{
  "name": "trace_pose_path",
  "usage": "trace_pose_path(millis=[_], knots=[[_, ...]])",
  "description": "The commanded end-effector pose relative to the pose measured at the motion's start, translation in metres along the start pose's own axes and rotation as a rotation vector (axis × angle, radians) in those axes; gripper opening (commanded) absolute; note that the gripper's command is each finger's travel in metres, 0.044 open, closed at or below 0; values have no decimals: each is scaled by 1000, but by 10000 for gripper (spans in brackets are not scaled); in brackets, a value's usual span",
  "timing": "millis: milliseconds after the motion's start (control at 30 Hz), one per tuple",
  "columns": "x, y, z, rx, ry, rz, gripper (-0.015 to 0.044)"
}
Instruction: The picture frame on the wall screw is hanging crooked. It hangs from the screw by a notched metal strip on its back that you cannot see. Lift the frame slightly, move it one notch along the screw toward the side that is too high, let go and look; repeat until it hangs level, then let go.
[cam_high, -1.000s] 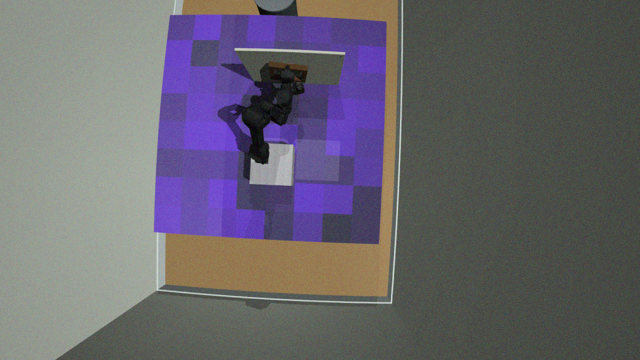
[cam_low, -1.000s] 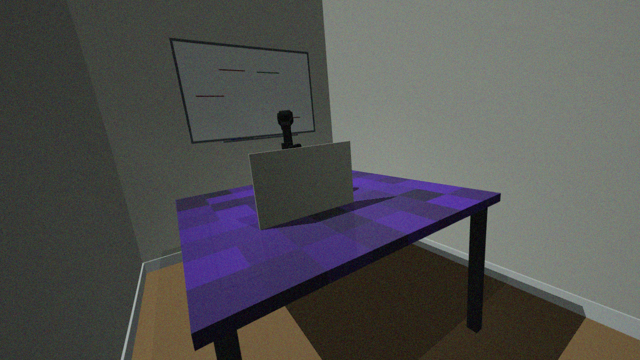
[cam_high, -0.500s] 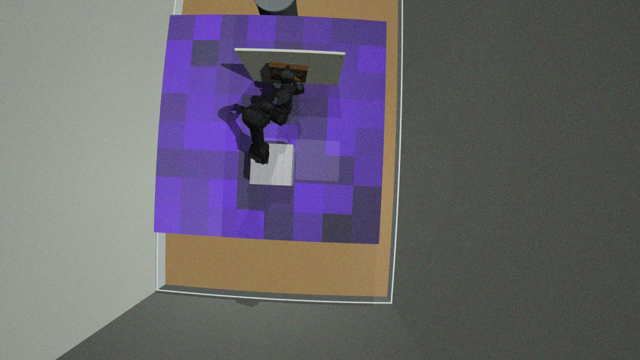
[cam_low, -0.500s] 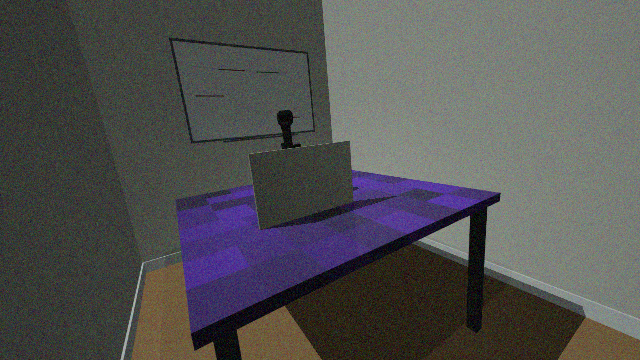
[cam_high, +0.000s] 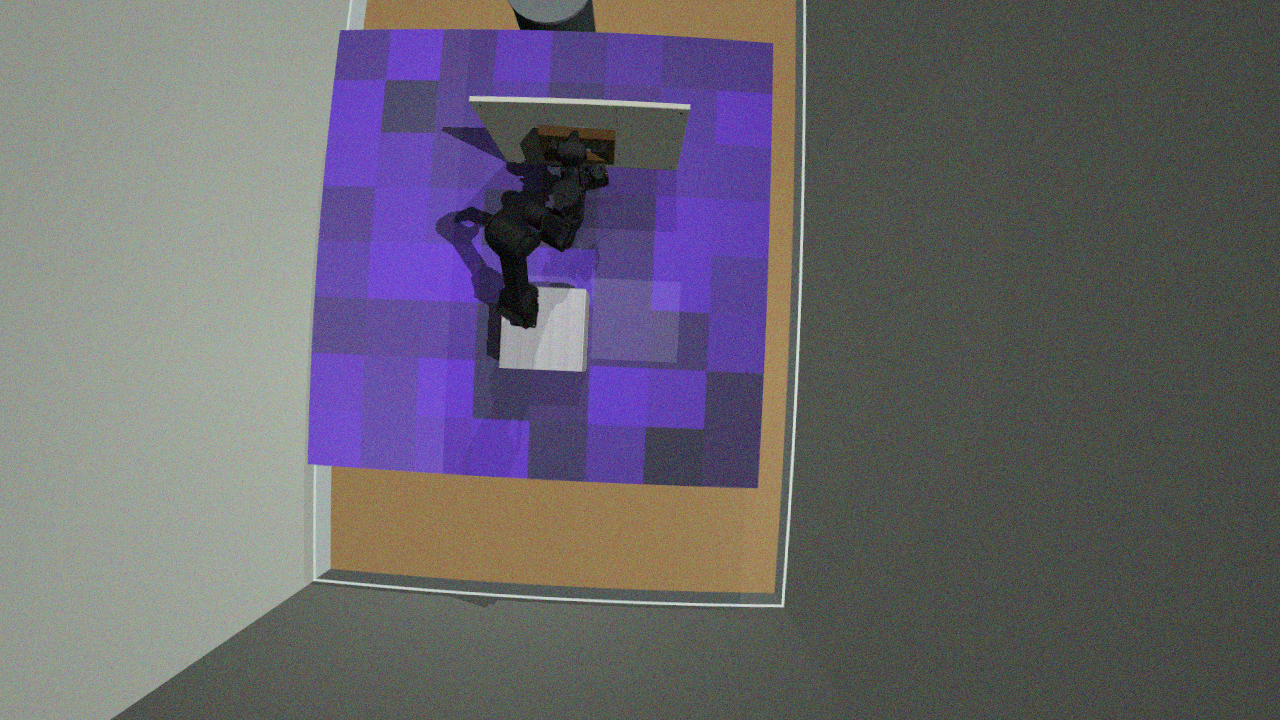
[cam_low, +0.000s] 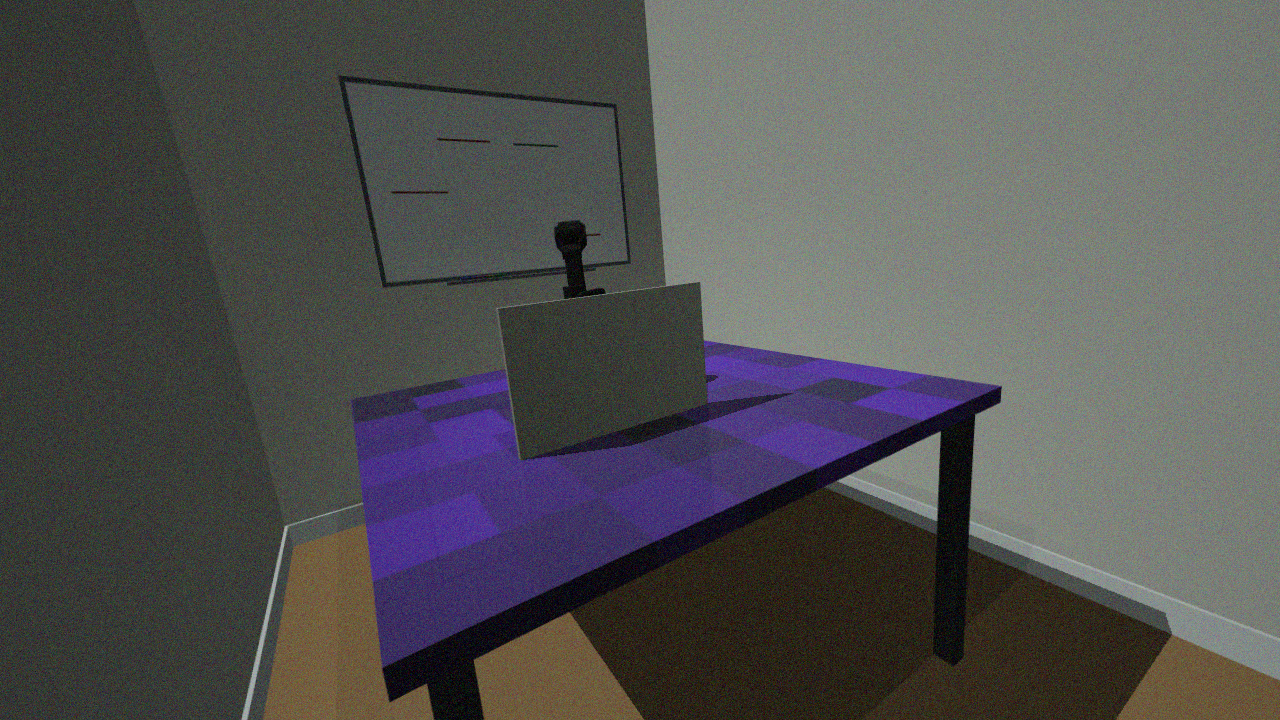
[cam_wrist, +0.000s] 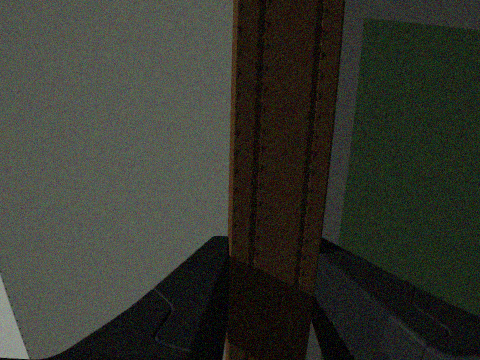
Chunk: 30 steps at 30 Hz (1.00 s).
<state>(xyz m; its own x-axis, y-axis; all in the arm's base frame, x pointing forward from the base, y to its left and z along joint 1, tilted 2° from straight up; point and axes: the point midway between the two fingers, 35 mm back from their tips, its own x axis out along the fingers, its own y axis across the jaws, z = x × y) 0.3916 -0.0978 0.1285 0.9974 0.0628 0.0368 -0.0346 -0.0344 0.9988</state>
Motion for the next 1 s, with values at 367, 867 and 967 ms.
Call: trace_pose_path(millis=[367, 867, 967], knots=[[0, -2, 0, -83, -1, 1, 0], [-2, -1, 0, -64, 1, 0, 260], [-31, -3, 2, 14, -1, -9, 260]])
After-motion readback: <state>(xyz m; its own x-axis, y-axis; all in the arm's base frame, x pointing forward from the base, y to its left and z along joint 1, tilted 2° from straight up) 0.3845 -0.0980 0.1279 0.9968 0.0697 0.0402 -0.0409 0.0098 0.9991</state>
